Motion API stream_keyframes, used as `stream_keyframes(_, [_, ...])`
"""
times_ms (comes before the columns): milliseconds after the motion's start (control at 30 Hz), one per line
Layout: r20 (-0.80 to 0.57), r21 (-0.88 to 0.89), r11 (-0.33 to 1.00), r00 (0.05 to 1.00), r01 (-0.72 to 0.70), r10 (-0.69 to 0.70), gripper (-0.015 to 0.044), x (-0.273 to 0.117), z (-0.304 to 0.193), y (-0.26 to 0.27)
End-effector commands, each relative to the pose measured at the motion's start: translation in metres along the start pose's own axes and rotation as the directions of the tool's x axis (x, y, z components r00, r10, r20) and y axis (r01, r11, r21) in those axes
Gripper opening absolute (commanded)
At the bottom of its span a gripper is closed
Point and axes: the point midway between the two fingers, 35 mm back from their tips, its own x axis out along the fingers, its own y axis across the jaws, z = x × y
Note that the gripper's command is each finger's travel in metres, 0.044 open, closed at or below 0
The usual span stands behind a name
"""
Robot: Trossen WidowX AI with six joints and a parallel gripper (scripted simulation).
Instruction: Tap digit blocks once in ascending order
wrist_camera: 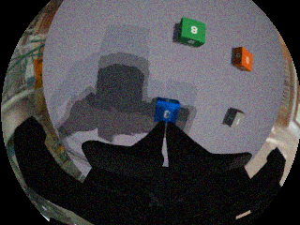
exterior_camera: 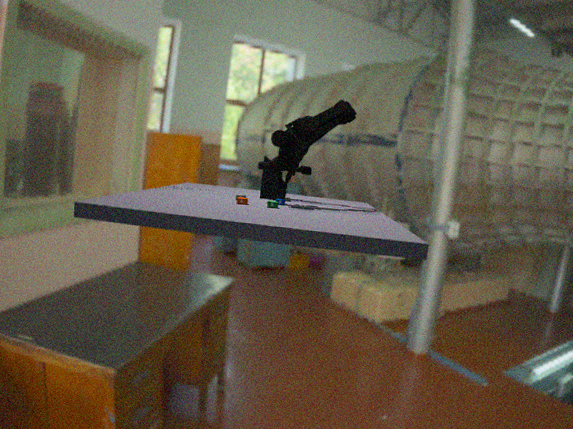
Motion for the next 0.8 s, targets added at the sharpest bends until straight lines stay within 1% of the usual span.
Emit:
stream_keyframes(0, [0.009,0.003,1.0,1.0,-0.005,0.005,0.002,0.005,0.001,0.0])
stream_keyframes(567, [0.009,0.003,1.0,1.0,-0.007,0.007,0.002,0.031,0.001,0.001])
stream_keyframes(700, [0.009,0.003,1.0,1.0,-0.007,0.007,0.002,0.031,0.001,0.001])
stream_keyframes(767, [0.011,0.002,1.0,1.0,-0.003,0.003,0.002,0.02,0.002,0.0])
